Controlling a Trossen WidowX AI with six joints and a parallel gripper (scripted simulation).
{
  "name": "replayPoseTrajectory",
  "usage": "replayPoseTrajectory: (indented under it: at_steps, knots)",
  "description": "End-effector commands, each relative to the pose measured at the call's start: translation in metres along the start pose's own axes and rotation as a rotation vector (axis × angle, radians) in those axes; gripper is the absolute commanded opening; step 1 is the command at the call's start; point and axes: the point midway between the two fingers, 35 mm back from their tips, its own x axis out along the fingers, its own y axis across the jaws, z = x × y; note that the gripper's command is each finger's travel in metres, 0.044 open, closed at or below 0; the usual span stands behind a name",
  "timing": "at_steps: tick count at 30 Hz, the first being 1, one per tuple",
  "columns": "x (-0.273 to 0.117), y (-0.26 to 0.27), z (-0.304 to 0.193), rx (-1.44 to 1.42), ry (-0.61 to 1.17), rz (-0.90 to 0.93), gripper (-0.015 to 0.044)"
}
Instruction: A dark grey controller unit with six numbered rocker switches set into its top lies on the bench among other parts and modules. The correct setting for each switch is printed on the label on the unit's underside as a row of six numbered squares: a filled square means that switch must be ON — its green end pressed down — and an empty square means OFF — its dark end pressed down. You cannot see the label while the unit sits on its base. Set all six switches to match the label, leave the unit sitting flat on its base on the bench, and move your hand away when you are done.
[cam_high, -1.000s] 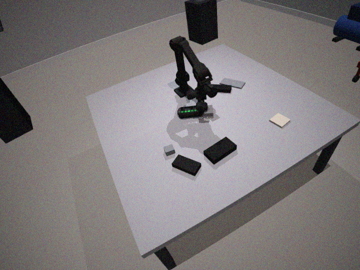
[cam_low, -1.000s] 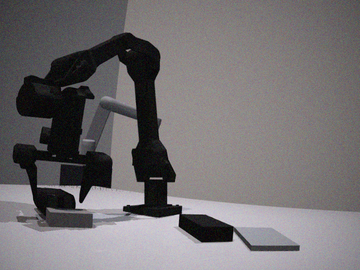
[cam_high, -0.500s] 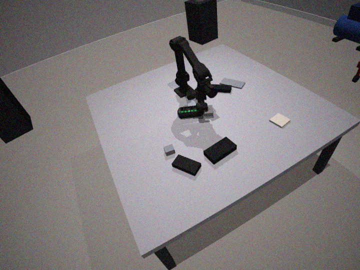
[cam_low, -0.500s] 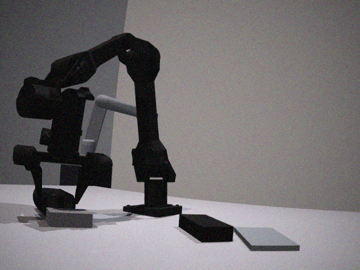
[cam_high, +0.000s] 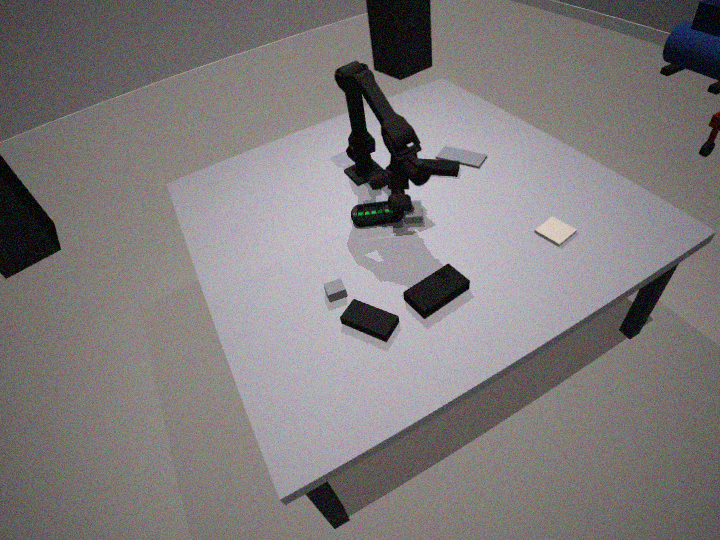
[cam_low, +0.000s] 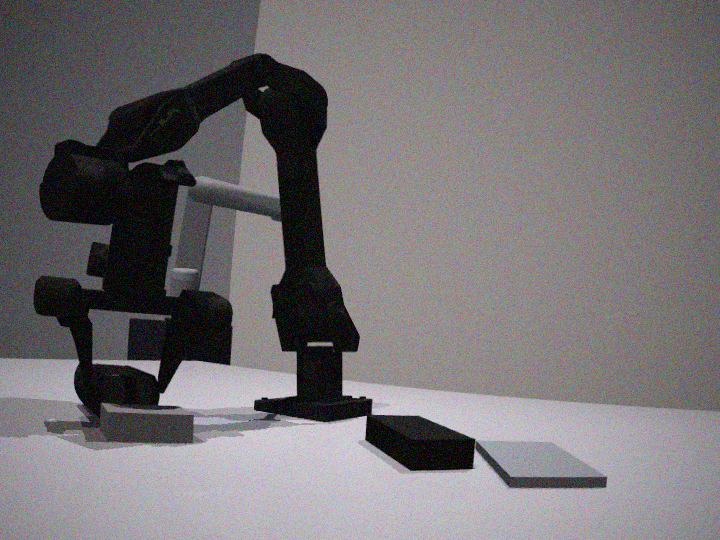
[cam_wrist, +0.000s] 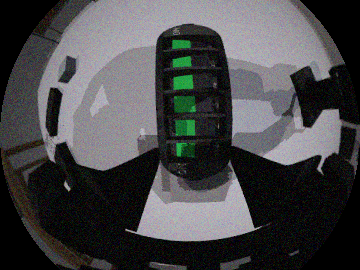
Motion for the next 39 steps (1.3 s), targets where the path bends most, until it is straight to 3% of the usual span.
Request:
replayPoseTrajectory:
  at_steps: [1,39]
  knots:
    - [-0.002,0.0,0.002,-0.003,-0.001,0.0,0.0336]
    - [-0.026,0.0,0.022,-0.003,0.068,0.0,0.0336]
